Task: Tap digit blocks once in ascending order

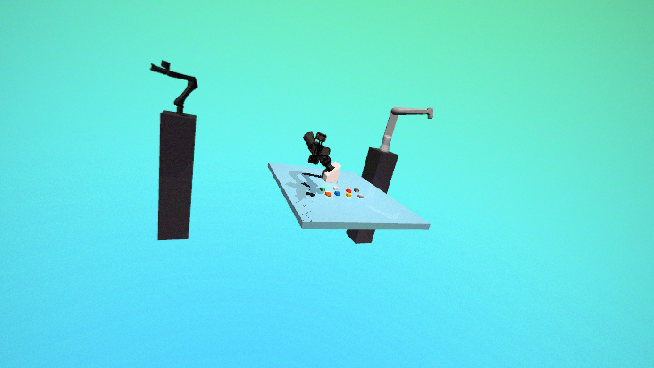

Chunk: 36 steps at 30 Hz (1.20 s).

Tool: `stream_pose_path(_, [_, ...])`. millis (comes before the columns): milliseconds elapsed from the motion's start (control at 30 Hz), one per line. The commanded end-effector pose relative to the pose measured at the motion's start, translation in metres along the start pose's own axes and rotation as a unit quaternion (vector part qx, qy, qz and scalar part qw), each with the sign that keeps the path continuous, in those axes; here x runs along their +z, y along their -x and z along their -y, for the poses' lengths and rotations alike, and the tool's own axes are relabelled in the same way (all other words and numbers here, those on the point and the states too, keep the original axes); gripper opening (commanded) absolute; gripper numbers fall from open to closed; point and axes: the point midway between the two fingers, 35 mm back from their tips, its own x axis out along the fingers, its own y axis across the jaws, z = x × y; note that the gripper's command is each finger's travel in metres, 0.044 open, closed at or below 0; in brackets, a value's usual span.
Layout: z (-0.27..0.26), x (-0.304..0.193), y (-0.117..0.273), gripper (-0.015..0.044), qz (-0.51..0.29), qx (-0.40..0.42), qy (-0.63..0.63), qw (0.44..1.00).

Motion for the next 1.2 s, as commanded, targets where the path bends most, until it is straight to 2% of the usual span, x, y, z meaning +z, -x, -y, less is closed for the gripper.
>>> stream_pose_path(0, [-0.002, 0.002, 0.0, 0.04, 0.004, 0.006, -0.01, 1.0])
stream_pose_path(133, [-0.03, 0.051, 0.014, 0.04, 0.062, 0.128, -0.189, 0.972])
stream_pose_path(267, [-0.06, 0.107, 0.051, 0.04, 0.081, 0.291, -0.356, 0.884])
stream_pose_path(433, [-0.077, 0.141, 0.091, 0.04, 0.057, 0.411, -0.441, 0.796])
stream_pose_path(833, [-0.097, 0.179, 0.204, 0.04, -0.095, 0.619, -0.5, 0.598])
stream_pose_path(1167, [-0.096, 0.165, 0.302, 0.04, -0.29, 0.693, -0.445, 0.487])
